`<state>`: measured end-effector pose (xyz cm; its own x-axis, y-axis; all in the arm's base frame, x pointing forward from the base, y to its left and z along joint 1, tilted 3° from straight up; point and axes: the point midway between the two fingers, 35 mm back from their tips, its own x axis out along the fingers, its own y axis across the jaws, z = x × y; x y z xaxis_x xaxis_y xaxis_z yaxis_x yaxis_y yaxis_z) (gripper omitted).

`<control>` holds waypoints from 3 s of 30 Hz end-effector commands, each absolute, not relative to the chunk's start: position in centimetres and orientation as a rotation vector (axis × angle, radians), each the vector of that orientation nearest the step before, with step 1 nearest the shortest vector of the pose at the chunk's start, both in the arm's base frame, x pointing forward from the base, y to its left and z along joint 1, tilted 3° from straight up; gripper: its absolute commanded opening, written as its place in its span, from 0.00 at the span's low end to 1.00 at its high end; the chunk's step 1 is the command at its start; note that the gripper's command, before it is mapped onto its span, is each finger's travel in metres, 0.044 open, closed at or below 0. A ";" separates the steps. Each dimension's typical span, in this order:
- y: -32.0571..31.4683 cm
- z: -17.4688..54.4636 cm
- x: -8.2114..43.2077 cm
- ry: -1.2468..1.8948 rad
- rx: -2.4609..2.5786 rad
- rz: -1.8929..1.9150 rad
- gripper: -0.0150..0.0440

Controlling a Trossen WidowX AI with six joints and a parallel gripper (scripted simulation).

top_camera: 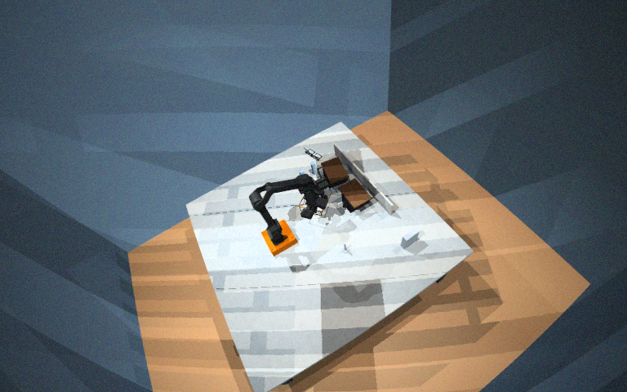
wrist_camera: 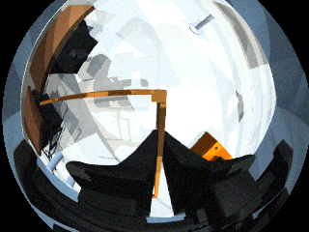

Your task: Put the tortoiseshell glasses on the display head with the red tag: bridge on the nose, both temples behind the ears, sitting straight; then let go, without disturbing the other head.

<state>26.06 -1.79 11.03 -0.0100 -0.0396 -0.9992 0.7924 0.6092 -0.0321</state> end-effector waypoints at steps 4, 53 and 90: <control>-3.3 10.6 26.4 1.364 0.949 -0.949 0.25; -4.9 6.0 26.6 1.244 1.252 -1.191 0.25; -4.9 5.1 29.5 1.235 1.258 -1.182 0.25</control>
